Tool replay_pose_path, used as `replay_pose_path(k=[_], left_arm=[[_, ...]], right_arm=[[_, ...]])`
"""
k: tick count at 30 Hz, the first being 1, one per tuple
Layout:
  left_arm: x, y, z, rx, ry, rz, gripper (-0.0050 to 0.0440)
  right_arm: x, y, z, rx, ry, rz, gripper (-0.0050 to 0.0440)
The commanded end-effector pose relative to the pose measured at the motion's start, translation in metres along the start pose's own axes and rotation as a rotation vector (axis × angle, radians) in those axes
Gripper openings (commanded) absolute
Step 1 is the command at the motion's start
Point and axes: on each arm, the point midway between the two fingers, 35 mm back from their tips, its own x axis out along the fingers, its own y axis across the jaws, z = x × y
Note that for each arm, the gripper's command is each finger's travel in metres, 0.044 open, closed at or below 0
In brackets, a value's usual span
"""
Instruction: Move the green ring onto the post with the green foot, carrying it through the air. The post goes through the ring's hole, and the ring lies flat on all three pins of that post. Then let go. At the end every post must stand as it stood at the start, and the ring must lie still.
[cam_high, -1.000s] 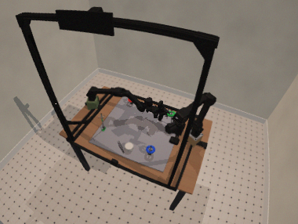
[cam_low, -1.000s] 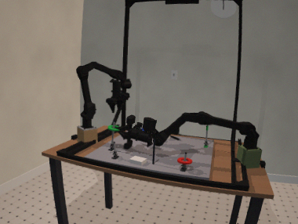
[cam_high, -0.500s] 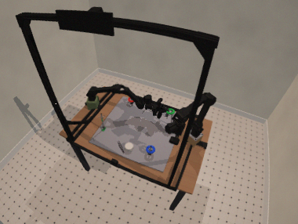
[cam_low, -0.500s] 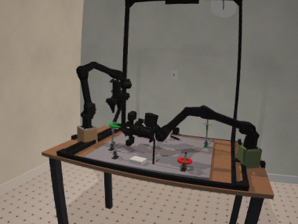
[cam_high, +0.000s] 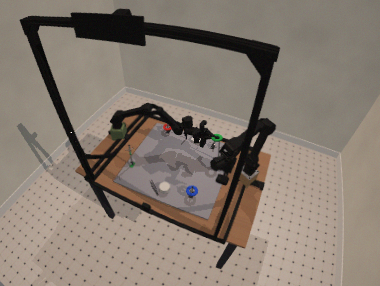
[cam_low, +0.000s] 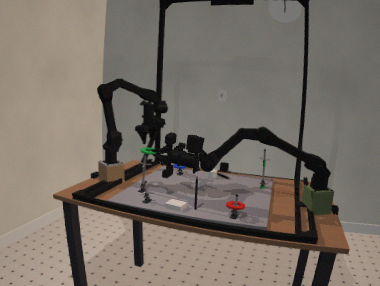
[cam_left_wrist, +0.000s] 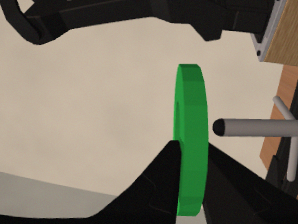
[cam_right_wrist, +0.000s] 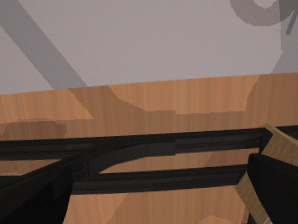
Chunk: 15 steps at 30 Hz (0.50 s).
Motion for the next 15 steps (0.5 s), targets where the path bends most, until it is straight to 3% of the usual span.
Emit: replay_pose_path(k=[1,15], left_arm=[[-0.002,0.021,0.013,0.007,-0.002,0.013,0.0000],[-0.022,0.052,0.052,0.012,0.003,-0.006,0.0000]], right_arm=[[0.000,0.000,-0.001,-0.004,0.003,-0.001,0.0400],[0.000,0.000,-0.001,-0.004,0.003,-0.001,0.0400]])
